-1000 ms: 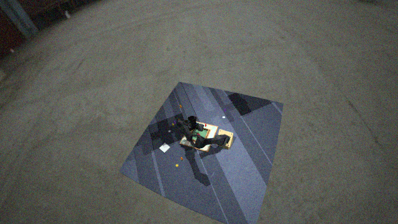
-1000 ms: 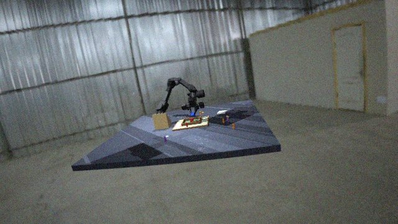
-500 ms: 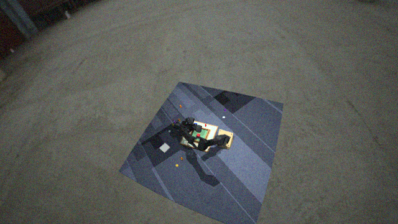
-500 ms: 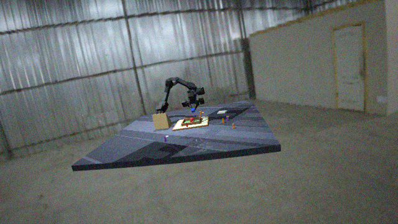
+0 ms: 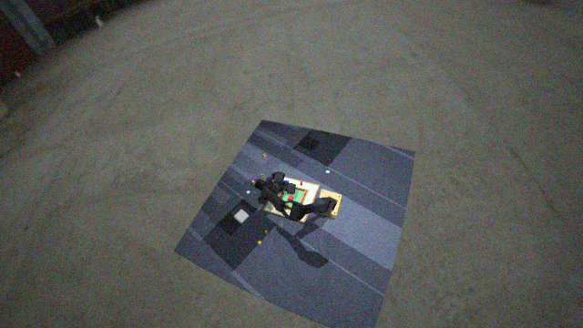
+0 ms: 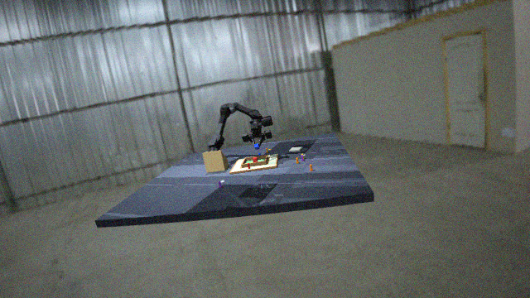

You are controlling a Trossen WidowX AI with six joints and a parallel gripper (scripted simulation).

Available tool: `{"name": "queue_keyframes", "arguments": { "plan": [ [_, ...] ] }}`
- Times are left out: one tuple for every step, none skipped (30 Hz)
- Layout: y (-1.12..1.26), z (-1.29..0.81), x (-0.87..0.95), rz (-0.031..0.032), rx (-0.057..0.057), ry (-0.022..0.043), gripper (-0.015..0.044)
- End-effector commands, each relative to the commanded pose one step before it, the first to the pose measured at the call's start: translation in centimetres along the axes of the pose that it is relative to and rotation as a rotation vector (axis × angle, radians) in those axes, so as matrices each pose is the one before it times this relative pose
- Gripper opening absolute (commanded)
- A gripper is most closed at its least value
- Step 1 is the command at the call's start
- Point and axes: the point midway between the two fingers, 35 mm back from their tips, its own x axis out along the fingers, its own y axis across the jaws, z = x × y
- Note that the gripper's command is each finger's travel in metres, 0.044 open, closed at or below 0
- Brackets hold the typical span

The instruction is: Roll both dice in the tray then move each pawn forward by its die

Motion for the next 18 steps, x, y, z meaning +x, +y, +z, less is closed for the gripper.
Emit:
{"name": "queue_keyframes", "arguments": {
  "plan": [
    [-0.005,-0.001,0.004,-0.00014,0.0,0.00002,0.0],
    [0.0,0.0,0.0,0.0,0.0,0.0,0.0],
    [0.0,0.0,0.0,0.0,0.0,0.0,0.0],
    [0.0,0.0,0.0,0.0,0.0,0.0,0.0],
    [0.0,0.0,0.0,0.0,0.0,0.0,0.0],
    [0.0,0.0,0.0,0.0,0.0,0.0,0.0],
    [0.0,0.0,0.0,0.0,0.0,0.0,0.0],
    [0.0,0.0,0.0,0.0,0.0,0.0,0.0],
    [0.0,0.0,0.0,0.0,0.0,0.0,0.0026],
    [0.0,0.0,0.0,0.0,0.0,0.0,0.0053],
    [0.0,0.0,0.0,0.0,0.0,0.0,0.0079],
    [0.0,0.0,0.0,0.0,0.0,0.0,0.0105],
    [0.0,0.0,0.0,0.0,0.0,0.0,0.0131],
    [0.0,0.0,0.0,0.0,0.0,0.0,0.0157],
    [0.0,0.0,0.0,0.0,0.0,0.0,0.0184],
    [0.0,0.0,0.0,0.0,0.0,0.0,0.021],
    [-0.002,0.242,-0.212,0.00016,0.0005,-0.00061,0.0236],
    [-0.028,0.725,-0.638,0.00042,0.0013,-0.00187,0.0263]
  ]
}}
